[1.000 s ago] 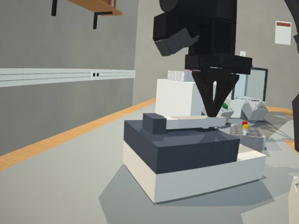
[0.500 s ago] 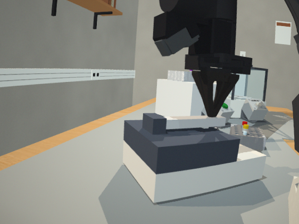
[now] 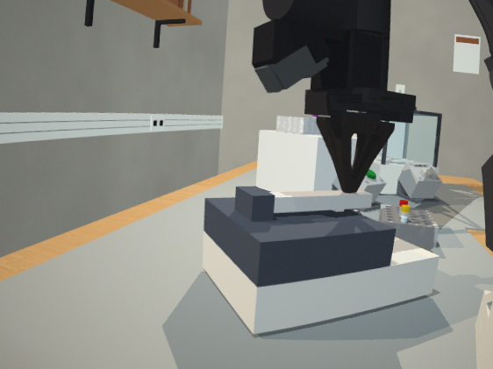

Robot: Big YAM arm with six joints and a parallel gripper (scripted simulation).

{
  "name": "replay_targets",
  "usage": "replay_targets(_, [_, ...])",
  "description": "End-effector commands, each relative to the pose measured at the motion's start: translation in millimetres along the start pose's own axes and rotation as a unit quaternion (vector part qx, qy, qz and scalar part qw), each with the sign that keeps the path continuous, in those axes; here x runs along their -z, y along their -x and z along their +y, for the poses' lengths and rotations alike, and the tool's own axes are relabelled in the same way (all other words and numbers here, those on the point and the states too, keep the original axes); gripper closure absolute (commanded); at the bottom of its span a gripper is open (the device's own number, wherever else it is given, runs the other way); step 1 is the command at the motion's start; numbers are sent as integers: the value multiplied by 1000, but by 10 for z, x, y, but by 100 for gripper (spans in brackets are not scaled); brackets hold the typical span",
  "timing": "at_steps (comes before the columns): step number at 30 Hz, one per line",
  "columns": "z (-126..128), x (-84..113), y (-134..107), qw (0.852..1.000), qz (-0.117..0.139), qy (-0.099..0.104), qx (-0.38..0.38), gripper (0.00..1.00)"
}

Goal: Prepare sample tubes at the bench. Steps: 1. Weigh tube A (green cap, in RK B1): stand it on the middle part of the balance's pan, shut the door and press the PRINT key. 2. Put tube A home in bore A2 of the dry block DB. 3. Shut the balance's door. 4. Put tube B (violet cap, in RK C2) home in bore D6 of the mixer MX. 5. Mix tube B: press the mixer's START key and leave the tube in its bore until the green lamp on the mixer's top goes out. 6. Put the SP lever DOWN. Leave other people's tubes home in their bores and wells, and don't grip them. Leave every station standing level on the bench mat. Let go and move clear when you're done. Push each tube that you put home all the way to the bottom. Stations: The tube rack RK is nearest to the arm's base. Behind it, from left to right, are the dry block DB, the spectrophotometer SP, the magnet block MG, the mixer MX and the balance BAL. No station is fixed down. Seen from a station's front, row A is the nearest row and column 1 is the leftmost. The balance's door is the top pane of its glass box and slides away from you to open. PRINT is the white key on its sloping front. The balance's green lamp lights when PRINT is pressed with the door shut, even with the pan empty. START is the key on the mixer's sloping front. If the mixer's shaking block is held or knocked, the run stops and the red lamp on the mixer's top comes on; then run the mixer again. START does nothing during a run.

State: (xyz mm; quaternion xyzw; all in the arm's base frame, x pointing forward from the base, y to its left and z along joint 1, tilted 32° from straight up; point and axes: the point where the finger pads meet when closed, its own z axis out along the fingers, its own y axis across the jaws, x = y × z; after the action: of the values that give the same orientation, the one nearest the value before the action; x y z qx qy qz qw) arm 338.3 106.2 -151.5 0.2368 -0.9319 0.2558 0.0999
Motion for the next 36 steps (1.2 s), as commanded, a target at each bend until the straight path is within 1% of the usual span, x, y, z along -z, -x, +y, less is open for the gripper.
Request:
replay_targets(1, [-24, -111, -17, 1000, 4, 2, -3, 100])
replay_targets(2, [-46, -38, 28, 1000, -3, 3, -10, 100])
replay_targets(3, [-57, 75, 68, 1000, -10, 2, -13, 100])
replay_targets(4, [-44, 146, 91, 1000, -13, 1, -12, 100])
replay_targets(7, [-8, 173, 120, 1000, -15, 0, -7, 100])
replay_targets(9, [-8, 290, 218, 1000, -28, 1, -10, 100])
replay_targets(16, [3, 389, 210, 1000, -25, 1, -9, 100])
replay_targets(21, [-9, 499, 218, 1000, -28, 2, -11, 100])
replay_targets(23, [-9, 499, 218, 1000, -28, 2, -11, 100])
replay_targets(24, [4, 357, 168, 1000, -9, 1, -9, 100])
replay_targets(25, [26, 400, 174, 1000, -12, 1, -6, 100])
replay_targets(27, [-3, 560, 197, 1000, -27, 2, -10, 100])
replay_targets(28, [-6, 590, 217, 1000, -29, 2, -11, 100])
replay_targets(33, [-6, 678, 216, 1000, -29, 2, -11, 100])
replay_targets(36, [13, 686, 202, 1000, -24, 2, -9, 100])
